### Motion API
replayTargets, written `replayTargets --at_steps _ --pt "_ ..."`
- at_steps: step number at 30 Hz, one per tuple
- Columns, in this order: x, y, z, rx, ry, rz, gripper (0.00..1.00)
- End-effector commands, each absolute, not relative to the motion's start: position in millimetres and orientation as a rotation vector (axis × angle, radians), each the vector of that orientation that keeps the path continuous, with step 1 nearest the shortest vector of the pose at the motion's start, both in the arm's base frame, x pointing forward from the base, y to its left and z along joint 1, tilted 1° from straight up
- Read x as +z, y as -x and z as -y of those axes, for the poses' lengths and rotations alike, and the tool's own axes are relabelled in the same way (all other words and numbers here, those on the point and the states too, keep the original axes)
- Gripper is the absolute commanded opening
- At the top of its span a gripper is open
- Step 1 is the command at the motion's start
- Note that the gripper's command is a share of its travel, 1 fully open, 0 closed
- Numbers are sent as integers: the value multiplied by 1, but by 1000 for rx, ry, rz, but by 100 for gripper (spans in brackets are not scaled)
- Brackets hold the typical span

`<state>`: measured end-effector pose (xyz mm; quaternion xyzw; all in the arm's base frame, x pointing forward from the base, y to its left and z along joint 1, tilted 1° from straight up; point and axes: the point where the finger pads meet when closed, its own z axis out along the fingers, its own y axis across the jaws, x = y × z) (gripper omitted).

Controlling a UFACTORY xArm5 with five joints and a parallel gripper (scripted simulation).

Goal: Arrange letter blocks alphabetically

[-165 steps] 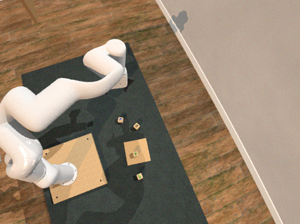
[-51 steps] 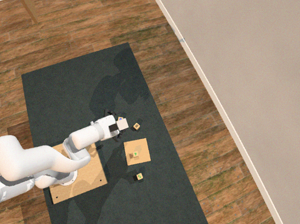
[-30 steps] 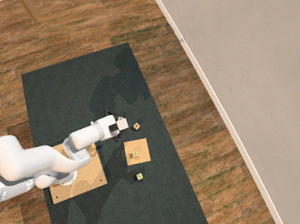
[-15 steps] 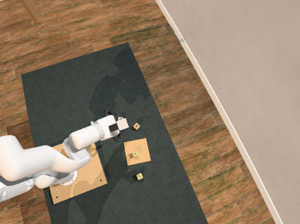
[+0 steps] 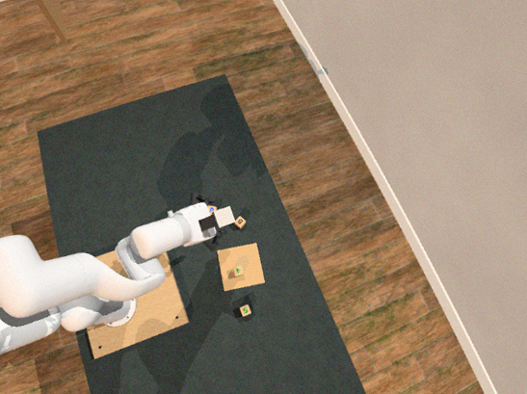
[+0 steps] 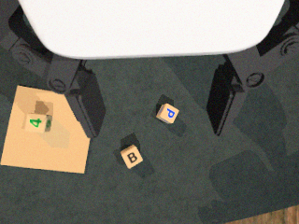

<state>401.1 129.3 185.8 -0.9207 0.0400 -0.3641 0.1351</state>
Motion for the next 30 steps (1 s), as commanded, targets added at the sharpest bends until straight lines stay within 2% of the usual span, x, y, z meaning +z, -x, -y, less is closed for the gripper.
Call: replayTargets --at_steps 1,5,16,22,30 --pt "185 -414 -120 -983 2746 -107 100" --pt "185 -419 -113 -936 2791 -102 100" --pt "194 -433 -74 -641 2992 -69 100" --pt "200 -433 -60 -538 3038 -58 100" --pt "225 -419 -24 -231 3123 -25 100"
